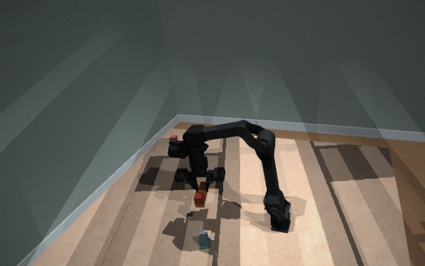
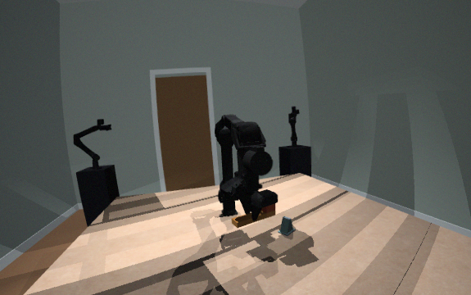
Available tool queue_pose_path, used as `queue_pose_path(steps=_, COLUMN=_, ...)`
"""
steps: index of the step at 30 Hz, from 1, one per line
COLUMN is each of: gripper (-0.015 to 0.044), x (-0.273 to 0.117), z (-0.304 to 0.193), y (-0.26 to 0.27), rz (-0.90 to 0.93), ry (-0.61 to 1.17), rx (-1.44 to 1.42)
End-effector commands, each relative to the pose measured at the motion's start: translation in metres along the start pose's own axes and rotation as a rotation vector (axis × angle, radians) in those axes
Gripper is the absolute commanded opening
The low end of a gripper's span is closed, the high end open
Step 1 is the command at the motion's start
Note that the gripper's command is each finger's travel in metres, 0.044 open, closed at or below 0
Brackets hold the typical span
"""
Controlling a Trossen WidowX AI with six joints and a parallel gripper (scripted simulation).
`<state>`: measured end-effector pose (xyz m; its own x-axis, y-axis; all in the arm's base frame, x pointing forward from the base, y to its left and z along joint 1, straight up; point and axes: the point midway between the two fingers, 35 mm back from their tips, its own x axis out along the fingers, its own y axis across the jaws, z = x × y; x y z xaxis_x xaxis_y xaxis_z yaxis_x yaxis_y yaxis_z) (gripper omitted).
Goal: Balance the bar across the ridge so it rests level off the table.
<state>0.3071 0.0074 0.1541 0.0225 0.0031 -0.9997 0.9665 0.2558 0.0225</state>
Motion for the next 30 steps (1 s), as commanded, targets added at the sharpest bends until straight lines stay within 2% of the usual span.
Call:
queue_pose_path(steps=1, gripper=0.0000, x=0.000, z=-0.015, y=0.000, rz=0.001, ry=-0.002, rx=-0.022)
queue_pose_path(steps=30, gripper=0.0000, x=0.000, z=-0.127, y=-0.012, rz=0.001, ry=0.007, rx=-0.205)
